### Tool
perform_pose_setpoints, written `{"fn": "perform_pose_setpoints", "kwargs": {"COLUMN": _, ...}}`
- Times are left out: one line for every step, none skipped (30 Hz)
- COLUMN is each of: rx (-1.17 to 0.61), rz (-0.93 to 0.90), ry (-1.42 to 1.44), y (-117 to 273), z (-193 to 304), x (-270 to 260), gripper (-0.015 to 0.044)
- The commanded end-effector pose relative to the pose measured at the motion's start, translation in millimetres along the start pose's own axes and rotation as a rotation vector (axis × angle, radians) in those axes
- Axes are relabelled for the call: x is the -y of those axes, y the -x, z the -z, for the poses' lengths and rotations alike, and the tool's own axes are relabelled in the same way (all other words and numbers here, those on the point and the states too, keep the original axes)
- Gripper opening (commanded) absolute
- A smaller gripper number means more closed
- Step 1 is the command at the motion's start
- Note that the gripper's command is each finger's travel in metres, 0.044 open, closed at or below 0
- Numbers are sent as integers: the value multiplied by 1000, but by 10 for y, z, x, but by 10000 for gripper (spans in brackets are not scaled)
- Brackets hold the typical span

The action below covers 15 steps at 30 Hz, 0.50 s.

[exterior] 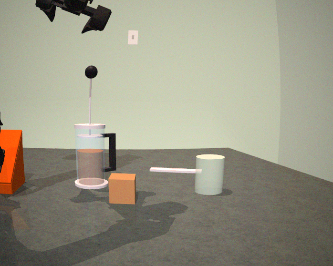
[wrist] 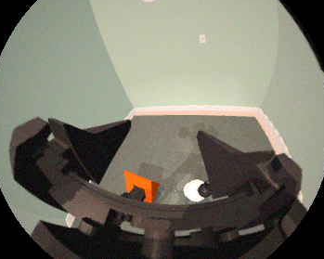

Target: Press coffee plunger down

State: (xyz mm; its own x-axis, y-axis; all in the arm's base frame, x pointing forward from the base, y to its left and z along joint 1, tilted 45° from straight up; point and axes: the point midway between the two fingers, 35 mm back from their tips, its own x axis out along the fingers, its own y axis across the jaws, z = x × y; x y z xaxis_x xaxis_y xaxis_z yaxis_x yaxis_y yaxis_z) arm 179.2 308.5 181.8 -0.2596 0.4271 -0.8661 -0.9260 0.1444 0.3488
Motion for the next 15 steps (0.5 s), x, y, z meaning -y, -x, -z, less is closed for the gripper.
{"fn": "perform_pose_setpoints", "kwargs": {"rx": -208, "rz": 419, "ry": -209, "y": -205, "z": 373, "x": 154, "gripper": 440}}
{"fn": "perform_pose_setpoints", "kwargs": {"rx": -225, "rz": 514, "ry": -233, "y": -206, "z": 424, "x": 179, "gripper": 440}}
{"fn": "perform_pose_setpoints", "kwargs": {"rx": -232, "rz": 601, "ry": -261, "y": -199, "z": 468, "x": 203, "gripper": 440}}
{"fn": "perform_pose_setpoints", "kwargs": {"rx": -231, "rz": 698, "ry": -287, "y": -179, "z": 509, "x": 229, "gripper": 440}}
{"fn": "perform_pose_setpoints", "kwargs": {"rx": -221, "rz": 798, "ry": -310, "y": -148, "z": 541, "x": 252, "gripper": 440}}
{"fn": "perform_pose_setpoints", "kwargs": {"rx": -199, "rz": 898, "ry": -329, "y": -108, "z": 564, "x": 268, "gripper": 440}}
{"fn": "perform_pose_setpoints", "kwargs": {"rx": -168, "rz": 998, "ry": -343, "y": -59, "z": 577, "x": 278, "gripper": 440}}
{"fn": "perform_pose_setpoints", "kwargs": {"rx": -125, "rz": 1095, "ry": -354, "y": -2, "z": 581, "x": 279, "gripper": 440}}
{"fn": "perform_pose_setpoints", "kwargs": {"rx": -72, "rz": 1190, "ry": -360, "y": 62, "z": 575, "x": 271, "gripper": 440}}
{"fn": "perform_pose_setpoints", "kwargs": {"rx": -9, "rz": 1281, "ry": -362, "y": 131, "z": 561, "x": 252, "gripper": 440}}
{"fn": "perform_pose_setpoints", "kwargs": {"rx": 38, "rz": 1339, "ry": -362, "y": 183, "z": 551, "x": 233, "gripper": 440}}
{"fn": "perform_pose_setpoints", "kwargs": {"rx": 74, "rz": 1379, "ry": -361, "y": 220, "z": 541, "x": 216, "gripper": 440}}
{"fn": "perform_pose_setpoints", "kwargs": {"rx": 98, "rz": 1404, "ry": -360, "y": 245, "z": 533, "x": 204, "gripper": 440}}
{"fn": "perform_pose_setpoints", "kwargs": {"rx": 107, "rz": 1412, "ry": -359, "y": 253, "z": 531, "x": 199, "gripper": 440}}
{"fn": "perform_pose_setpoints", "kwargs": {"rx": 107, "rz": 1412, "ry": -359, "y": 249, "z": 542, "x": 204, "gripper": 440}}
